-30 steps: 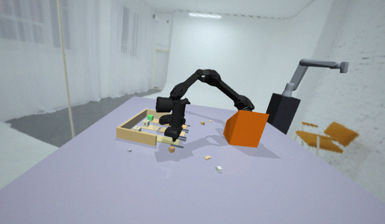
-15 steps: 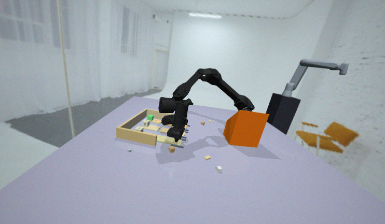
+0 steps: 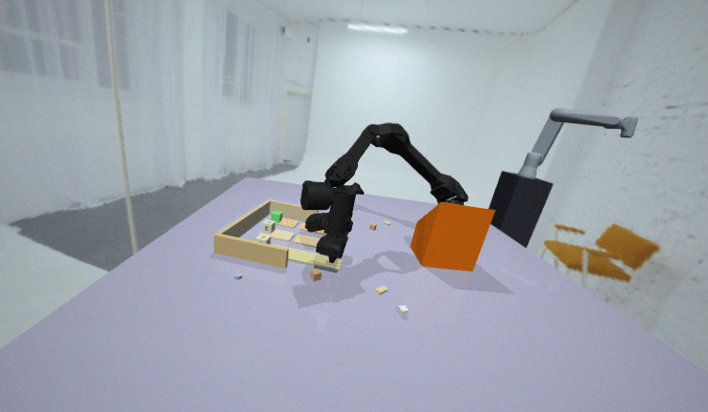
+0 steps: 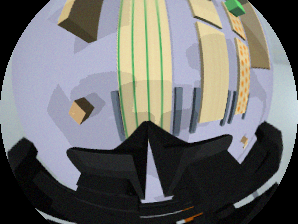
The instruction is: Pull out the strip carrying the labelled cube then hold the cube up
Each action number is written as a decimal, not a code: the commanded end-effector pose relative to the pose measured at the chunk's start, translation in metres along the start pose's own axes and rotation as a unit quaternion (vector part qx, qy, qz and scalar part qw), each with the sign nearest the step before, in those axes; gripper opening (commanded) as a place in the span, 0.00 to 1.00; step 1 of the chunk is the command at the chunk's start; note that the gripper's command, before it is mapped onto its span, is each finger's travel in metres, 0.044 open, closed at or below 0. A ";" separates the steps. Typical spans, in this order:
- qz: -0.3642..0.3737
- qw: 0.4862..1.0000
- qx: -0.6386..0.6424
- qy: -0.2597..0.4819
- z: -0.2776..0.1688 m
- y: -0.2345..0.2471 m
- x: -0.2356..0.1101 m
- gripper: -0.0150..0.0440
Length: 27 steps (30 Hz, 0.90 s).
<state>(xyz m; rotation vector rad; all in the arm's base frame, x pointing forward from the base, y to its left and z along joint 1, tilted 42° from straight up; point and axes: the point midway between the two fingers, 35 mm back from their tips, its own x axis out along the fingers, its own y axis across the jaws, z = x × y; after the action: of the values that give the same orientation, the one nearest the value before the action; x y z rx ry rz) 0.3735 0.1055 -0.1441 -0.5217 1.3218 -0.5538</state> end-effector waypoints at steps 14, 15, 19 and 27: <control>0.001 1.000 -0.002 0.010 -0.033 0.000 0.004 0.25; 0.001 1.000 -0.002 0.010 -0.034 0.000 0.004 0.25; 0.001 1.000 -0.002 0.010 -0.041 0.000 0.004 0.25; 0.001 1.000 -0.003 0.010 -0.053 0.000 0.004 0.25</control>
<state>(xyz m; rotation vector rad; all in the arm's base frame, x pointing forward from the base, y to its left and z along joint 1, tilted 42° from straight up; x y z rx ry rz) 0.3341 0.1042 -0.1508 -0.5208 1.3194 -0.5527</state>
